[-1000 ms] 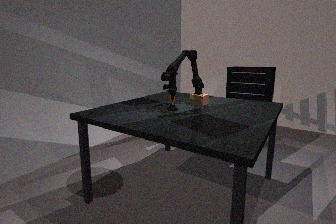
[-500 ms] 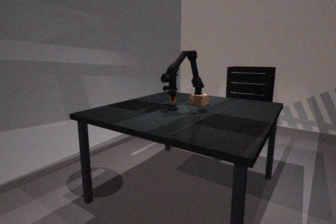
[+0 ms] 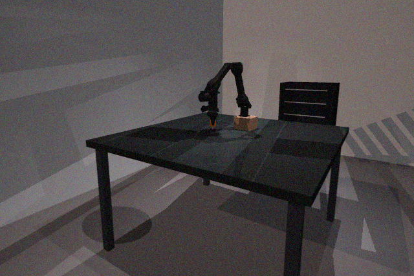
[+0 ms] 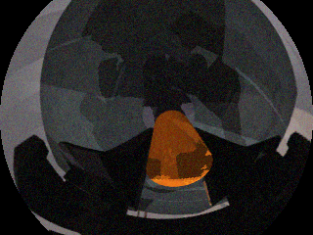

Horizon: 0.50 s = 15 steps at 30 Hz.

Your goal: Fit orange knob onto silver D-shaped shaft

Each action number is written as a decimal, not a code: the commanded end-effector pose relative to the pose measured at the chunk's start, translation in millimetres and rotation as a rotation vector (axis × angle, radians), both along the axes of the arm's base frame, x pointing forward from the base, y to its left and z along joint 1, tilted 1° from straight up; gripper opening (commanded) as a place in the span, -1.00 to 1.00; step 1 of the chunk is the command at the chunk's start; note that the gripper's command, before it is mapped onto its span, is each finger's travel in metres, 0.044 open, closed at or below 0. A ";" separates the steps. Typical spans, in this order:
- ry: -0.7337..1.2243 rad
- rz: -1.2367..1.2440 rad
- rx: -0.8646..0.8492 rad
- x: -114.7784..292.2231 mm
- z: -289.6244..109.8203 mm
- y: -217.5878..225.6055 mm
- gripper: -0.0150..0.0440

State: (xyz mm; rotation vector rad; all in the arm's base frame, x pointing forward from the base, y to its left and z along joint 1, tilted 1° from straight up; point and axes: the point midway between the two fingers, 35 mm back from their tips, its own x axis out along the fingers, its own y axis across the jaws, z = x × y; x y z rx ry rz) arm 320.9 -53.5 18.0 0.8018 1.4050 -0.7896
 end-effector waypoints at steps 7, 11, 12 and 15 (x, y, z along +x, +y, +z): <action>0.001 0.001 -0.002 0.1 -0.9 -0.3 -0.49; 0.001 0.001 -0.002 0.0 0.3 -0.3 -0.49; 0.001 0.001 -0.002 0.1 2.1 -0.3 -0.49; 0.001 0.001 -0.002 0.7 4.0 -0.4 -0.49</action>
